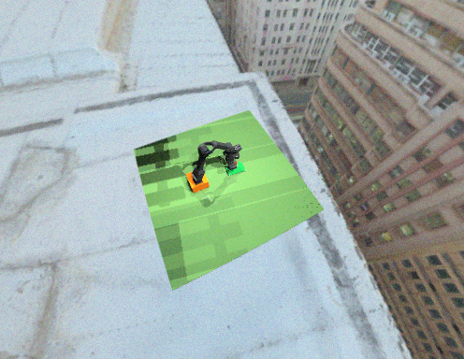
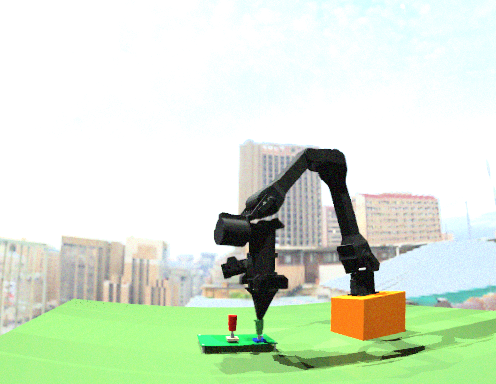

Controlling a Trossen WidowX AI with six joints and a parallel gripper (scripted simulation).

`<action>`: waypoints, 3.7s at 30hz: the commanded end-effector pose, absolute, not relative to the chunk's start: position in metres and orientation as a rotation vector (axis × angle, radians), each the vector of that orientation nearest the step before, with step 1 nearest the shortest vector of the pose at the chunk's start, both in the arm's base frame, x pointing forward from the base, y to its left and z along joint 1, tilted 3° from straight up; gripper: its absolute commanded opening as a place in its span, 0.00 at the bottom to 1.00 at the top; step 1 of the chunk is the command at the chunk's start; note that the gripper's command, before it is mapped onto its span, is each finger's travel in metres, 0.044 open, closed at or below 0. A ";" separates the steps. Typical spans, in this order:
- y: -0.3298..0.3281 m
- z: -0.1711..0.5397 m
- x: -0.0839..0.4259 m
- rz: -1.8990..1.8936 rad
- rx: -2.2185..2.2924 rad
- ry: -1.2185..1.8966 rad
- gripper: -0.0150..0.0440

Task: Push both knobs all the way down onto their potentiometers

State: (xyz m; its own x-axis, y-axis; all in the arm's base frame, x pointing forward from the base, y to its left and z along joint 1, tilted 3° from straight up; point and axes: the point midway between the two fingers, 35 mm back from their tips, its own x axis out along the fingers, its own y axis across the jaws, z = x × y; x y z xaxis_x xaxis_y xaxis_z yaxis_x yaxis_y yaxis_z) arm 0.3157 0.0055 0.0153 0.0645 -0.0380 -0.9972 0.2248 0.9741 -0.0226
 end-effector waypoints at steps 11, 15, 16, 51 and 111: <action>0.006 0.003 0.320 -0.195 0.151 1.496 0.25; 0.006 0.003 0.320 -0.195 0.151 1.496 0.25; 0.006 0.003 0.320 -0.195 0.151 1.496 0.25; 0.005 0.001 0.320 -0.195 0.151 1.496 0.25; 0.006 0.031 0.317 -0.198 0.151 1.499 0.52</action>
State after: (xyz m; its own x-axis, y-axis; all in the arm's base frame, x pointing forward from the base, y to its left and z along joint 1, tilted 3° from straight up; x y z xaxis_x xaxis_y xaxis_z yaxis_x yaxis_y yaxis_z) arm 0.3171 0.0062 0.0316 0.0596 -0.0369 -0.9975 0.2228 0.9746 -0.0228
